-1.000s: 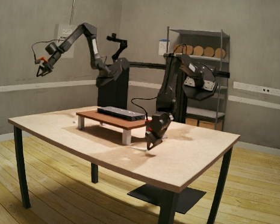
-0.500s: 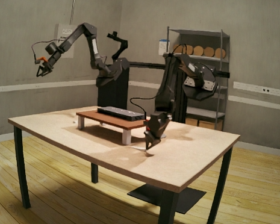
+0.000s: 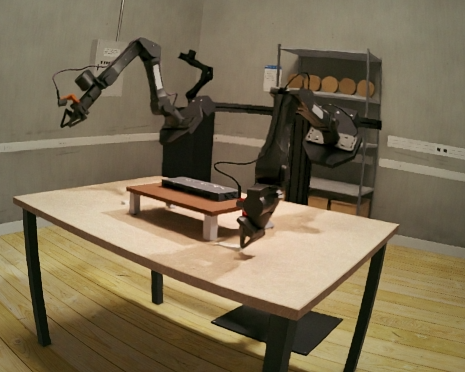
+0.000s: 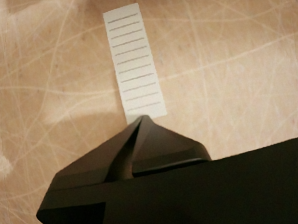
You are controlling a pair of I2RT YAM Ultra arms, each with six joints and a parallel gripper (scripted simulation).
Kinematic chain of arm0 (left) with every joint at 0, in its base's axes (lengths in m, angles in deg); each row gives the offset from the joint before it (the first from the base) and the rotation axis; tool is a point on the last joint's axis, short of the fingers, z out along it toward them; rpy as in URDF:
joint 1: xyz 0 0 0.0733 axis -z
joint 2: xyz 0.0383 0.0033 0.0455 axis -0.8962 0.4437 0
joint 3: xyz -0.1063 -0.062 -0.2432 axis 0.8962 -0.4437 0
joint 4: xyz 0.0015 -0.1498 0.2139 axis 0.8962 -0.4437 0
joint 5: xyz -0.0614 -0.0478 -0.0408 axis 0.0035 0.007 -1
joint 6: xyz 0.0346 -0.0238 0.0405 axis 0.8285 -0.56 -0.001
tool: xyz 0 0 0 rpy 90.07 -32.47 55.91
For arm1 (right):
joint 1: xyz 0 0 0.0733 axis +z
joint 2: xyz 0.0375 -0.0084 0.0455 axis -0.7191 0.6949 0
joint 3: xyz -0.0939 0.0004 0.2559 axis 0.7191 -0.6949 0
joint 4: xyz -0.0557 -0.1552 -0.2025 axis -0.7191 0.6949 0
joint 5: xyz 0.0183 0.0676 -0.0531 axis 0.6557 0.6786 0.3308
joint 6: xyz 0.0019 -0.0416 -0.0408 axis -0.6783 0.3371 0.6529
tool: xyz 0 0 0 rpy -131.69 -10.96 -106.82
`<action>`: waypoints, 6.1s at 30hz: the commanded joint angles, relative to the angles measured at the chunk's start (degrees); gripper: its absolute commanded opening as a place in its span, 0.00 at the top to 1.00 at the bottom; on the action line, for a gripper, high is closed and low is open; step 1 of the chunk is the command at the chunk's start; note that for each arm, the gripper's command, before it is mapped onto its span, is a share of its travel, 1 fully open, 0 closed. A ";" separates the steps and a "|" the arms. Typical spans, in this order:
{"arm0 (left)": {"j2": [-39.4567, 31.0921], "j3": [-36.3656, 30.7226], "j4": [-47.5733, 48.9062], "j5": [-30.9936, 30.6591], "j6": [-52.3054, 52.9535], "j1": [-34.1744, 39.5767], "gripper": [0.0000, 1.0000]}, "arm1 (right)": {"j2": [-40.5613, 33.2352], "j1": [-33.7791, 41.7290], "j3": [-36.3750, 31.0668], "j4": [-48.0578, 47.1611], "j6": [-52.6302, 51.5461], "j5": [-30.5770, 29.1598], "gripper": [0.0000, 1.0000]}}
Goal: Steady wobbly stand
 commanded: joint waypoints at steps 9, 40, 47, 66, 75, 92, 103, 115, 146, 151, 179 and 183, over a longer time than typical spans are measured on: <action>-1.50 -0.92 0.80 0.62 -0.95 1.17 1.00 | -1.62 0.08 0.22 -0.89 0.60 0.19 0.00; -1.64 -2.05 2.43 1.76 -2.30 3.00 1.00 | -1.62 0.08 0.22 -0.89 0.60 0.19 0.00; -2.38 -2.69 2.13 2.30 -2.65 3.43 1.00 | -1.62 0.08 0.22 -0.89 0.60 0.19 0.00; -2.13 -3.92 3.49 3.05 -3.47 4.55 1.00 | -1.62 0.08 0.22 -0.89 0.60 0.19 0.00; -1.47 -3.39 3.81 3.35 -3.83 5.00 1.00 | -1.62 0.08 0.22 -0.89 0.60 0.19 0.00; -2.10 -4.62 4.46 3.99 -4.54 6.00 1.00 | -1.62 0.08 0.22 -0.89 0.60 0.19 0.00; -1.85 -4.46 3.58 3.91 -4.89 6.55 1.00 | -1.62 0.08 0.22 -0.89 0.60 0.19 0.00; -2.17 -5.17 5.32 4.92 -5.56 7.33 1.00 | -1.62 0.08 0.22 -0.89 0.60 0.19 0.00; -4.55 -2.73 3.35 3.69 -5.17 7.04 1.00 | -1.62 0.08 0.22 -0.89 0.60 0.19 0.00; -7.55 -5.85 -0.24 2.39 -3.79 5.21 1.00 | -1.62 0.08 0.22 -0.89 0.60 0.19 0.00; -15.51 -9.24 1.09 3.81 -11.42 4.66 1.00 | -1.61 0.07 0.20 -0.84 0.61 0.19 0.00; -20.94 -11.40 3.78 6.09 -26.45 4.45 1.00 | -1.30 0.06 0.22 -0.80 0.61 0.19 0.00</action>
